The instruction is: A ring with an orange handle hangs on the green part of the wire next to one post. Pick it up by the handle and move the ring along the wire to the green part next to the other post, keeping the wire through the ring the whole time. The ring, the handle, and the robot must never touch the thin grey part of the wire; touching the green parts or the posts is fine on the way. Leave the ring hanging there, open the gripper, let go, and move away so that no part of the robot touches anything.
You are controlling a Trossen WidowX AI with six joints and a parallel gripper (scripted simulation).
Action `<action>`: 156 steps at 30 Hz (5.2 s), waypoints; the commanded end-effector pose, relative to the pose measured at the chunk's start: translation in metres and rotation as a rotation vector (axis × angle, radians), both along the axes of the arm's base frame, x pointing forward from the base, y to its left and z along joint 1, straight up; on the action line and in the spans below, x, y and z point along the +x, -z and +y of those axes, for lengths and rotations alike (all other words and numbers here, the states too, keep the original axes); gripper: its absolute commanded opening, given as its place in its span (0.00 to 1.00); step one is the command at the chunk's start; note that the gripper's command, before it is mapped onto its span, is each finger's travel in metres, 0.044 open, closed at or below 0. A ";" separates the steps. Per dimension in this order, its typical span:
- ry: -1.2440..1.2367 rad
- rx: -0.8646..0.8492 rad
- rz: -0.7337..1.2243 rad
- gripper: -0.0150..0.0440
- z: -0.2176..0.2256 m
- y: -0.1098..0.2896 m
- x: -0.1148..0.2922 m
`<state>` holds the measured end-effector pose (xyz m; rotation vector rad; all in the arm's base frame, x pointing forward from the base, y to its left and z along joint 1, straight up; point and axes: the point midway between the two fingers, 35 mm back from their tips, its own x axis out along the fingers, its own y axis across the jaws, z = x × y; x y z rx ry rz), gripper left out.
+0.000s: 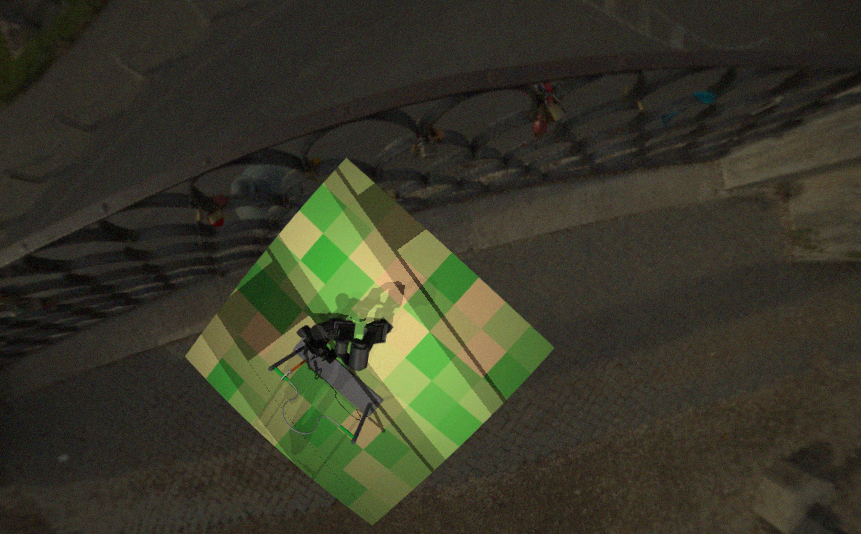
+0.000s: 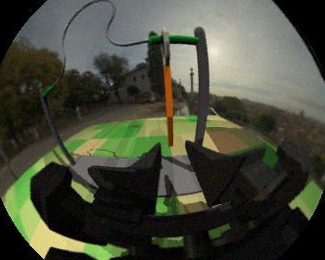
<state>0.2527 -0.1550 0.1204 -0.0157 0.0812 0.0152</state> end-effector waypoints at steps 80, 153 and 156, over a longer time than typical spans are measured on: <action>-0.002 0.000 -0.006 0.00 0.002 0.004 0.068; -0.003 0.061 -0.010 0.00 0.047 -0.013 0.068; -0.003 0.085 -0.010 0.00 0.053 -0.013 0.068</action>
